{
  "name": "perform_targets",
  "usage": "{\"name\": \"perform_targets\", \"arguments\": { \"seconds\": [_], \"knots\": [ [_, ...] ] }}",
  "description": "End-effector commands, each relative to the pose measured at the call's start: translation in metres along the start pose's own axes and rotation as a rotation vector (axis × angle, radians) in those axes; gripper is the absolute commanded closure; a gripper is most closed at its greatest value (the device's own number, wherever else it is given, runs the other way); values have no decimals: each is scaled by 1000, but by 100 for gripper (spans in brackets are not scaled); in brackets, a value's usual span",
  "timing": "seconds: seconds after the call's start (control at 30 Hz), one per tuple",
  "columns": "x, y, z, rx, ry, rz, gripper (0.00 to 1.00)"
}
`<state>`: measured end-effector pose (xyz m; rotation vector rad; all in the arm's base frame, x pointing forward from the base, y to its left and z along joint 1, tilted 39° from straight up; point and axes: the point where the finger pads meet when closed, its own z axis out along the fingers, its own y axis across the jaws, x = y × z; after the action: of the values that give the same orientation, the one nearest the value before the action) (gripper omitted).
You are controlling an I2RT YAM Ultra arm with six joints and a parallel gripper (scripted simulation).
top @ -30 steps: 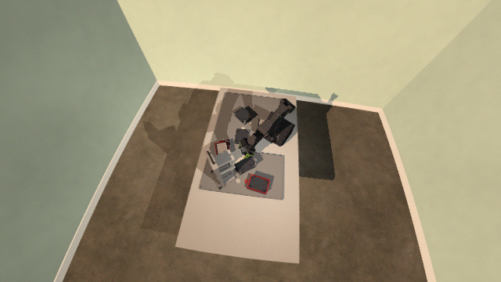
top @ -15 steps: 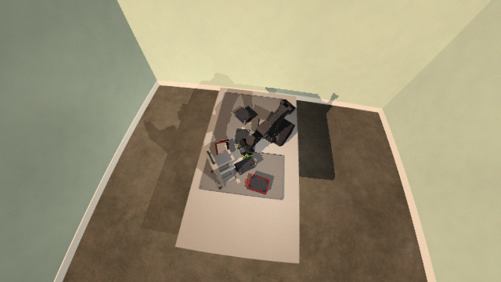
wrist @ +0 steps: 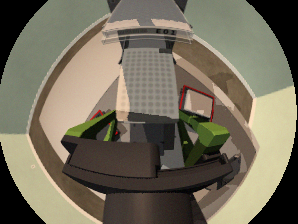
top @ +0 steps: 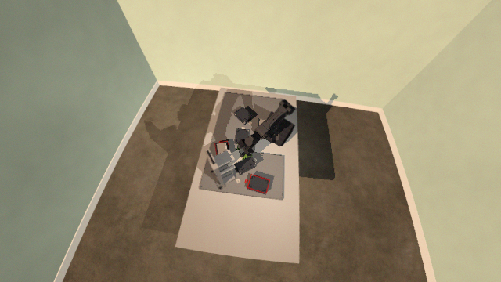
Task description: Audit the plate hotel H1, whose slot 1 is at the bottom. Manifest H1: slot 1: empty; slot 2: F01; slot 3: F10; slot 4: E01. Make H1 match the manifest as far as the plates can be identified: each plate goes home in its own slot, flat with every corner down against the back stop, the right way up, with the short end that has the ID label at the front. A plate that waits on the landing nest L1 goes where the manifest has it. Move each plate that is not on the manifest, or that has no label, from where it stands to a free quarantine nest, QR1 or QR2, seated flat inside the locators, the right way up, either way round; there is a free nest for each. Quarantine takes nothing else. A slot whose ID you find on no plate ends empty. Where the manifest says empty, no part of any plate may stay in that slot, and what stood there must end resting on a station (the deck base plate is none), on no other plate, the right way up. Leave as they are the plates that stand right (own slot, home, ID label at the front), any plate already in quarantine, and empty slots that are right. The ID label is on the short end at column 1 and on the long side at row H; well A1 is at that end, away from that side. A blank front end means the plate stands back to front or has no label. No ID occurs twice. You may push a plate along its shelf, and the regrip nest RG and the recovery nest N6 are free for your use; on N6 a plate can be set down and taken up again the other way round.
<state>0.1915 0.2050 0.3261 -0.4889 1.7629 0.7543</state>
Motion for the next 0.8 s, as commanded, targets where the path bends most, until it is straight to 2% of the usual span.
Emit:
{"name": "perform_targets", "arguments": {
  "seconds": [0.0, 0.17, 0.2, 0.27, 0.47, 0.57, 0.77],
  "knots": [
    [-32, 0, -5, 12, -86, 6, 14],
    [-32, 0, -2, 13, -82, 5, 14],
    [-36, 0, -6, 9, -97, 6, 14],
    [-33, 0, 0, 13, -82, 6, 14],
    [-35, 0, 3, 13, -82, 6, 14],
    [-40, 1, -2, 8, -102, 7, 14],
    [-39, 1, -2, 5, -100, 7, 14]
  ]
}}
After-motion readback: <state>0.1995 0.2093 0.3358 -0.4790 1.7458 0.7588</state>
